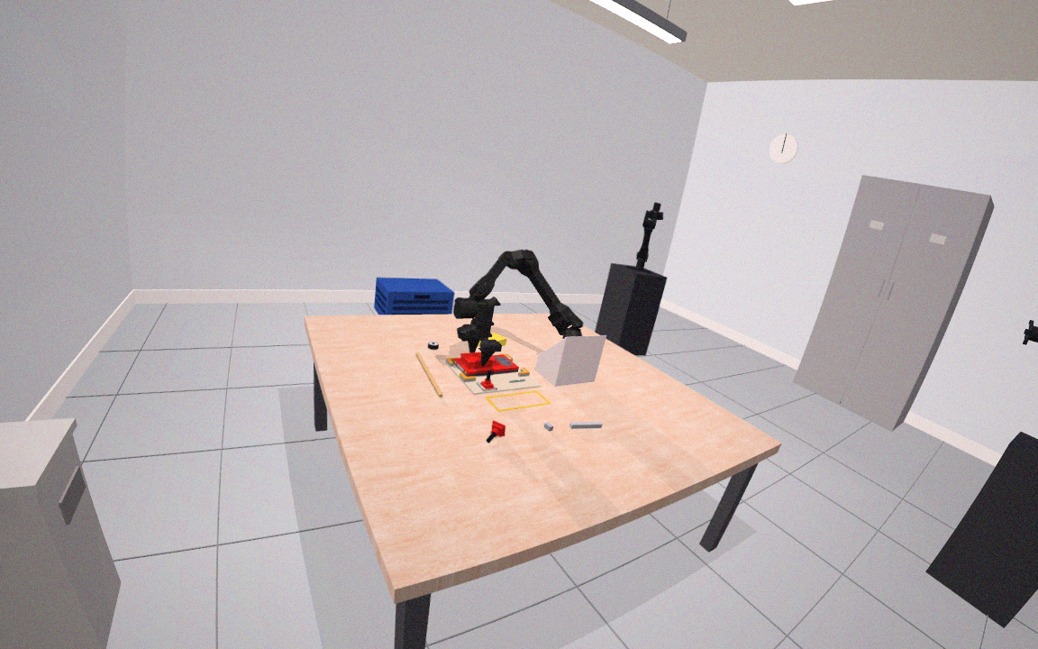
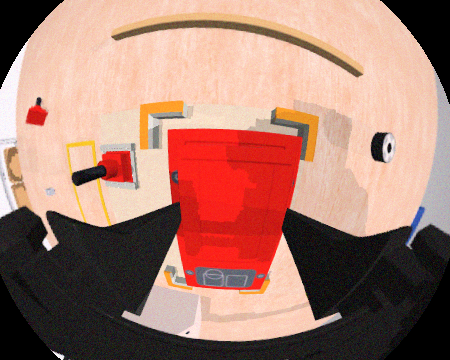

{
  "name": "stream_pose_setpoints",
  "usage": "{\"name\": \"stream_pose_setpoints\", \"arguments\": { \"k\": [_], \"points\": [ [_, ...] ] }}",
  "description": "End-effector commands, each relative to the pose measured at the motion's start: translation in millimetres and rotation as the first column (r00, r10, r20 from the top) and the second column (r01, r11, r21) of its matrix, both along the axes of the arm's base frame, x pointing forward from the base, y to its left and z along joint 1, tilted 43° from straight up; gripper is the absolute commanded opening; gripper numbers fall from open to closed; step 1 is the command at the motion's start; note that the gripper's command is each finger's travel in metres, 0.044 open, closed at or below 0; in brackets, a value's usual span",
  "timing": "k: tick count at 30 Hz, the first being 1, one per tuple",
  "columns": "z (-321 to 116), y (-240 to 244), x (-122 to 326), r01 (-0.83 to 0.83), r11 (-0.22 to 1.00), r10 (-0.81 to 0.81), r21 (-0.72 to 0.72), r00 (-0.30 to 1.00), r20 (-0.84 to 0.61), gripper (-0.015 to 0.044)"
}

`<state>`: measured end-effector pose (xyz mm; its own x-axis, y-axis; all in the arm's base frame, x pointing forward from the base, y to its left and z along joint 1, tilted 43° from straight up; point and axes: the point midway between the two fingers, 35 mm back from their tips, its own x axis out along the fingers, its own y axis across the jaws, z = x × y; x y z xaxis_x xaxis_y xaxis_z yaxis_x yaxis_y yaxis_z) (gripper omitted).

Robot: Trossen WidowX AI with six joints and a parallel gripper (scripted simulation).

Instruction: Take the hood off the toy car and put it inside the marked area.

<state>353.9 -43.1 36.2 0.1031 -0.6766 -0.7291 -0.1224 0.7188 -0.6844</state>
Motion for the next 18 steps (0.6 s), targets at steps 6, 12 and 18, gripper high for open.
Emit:
{"name": "stream_pose_setpoints", "arguments": {
  "k": [6, 12, 18],
  "points": [
    [0.2, 0.1, 0.0, 0.000, 1.000, 0.000, 0.000, 1.000, 0.000, 0.0308],
    [0.9, 0.9, -0.1, 0.000, 1.000, 0.000, 0.000, 1.000, 0.000, 0.0190],
    [3.5, 3.5, -0.3, 0.000, 1.000, 0.000, 0.000, 1.000, 0.000, 0.0032]
  ]
}}
